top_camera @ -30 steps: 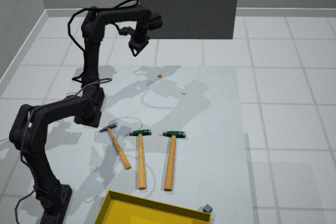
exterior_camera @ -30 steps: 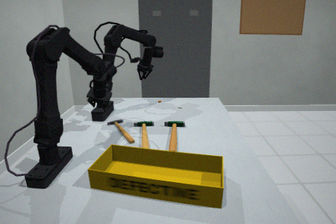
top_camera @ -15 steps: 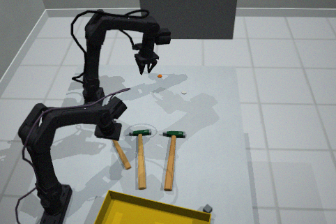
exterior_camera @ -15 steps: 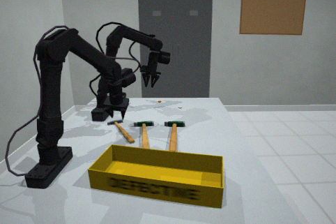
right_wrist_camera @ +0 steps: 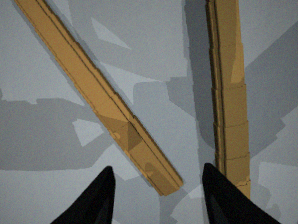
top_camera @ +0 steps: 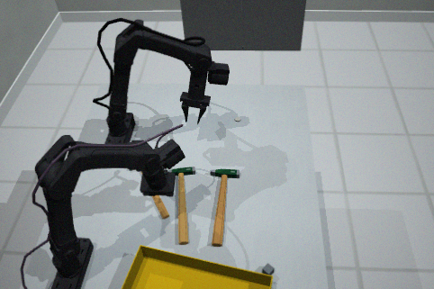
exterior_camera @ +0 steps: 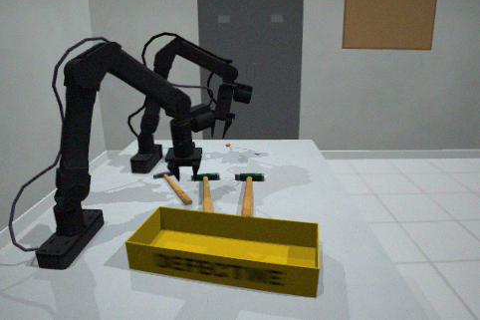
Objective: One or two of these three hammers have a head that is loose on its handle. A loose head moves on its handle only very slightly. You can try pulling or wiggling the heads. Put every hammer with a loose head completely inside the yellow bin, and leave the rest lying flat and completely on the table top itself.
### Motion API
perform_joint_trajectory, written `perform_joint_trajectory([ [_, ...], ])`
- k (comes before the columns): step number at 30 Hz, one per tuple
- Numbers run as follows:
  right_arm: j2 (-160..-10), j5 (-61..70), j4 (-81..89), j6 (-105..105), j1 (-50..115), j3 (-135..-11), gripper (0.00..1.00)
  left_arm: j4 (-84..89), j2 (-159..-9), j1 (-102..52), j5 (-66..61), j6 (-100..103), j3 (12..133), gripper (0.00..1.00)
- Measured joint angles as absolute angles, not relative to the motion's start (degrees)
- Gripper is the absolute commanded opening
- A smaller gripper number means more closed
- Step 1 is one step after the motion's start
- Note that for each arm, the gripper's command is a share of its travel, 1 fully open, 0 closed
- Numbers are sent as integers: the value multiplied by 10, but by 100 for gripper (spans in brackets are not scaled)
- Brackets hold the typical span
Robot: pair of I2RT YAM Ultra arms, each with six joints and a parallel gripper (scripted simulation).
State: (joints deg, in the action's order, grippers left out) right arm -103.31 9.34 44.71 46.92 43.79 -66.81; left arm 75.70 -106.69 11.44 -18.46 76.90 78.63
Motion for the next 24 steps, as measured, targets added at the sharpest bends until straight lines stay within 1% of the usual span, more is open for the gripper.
perform_joint_trajectory([
  [15,-1067,35,488,631,323,-695,53,641,-1081,-78,-174,559,735,42],
  [24,-1093,9,507,719,268,-711,53,563,-1089,-176,-96,444,708,42],
])
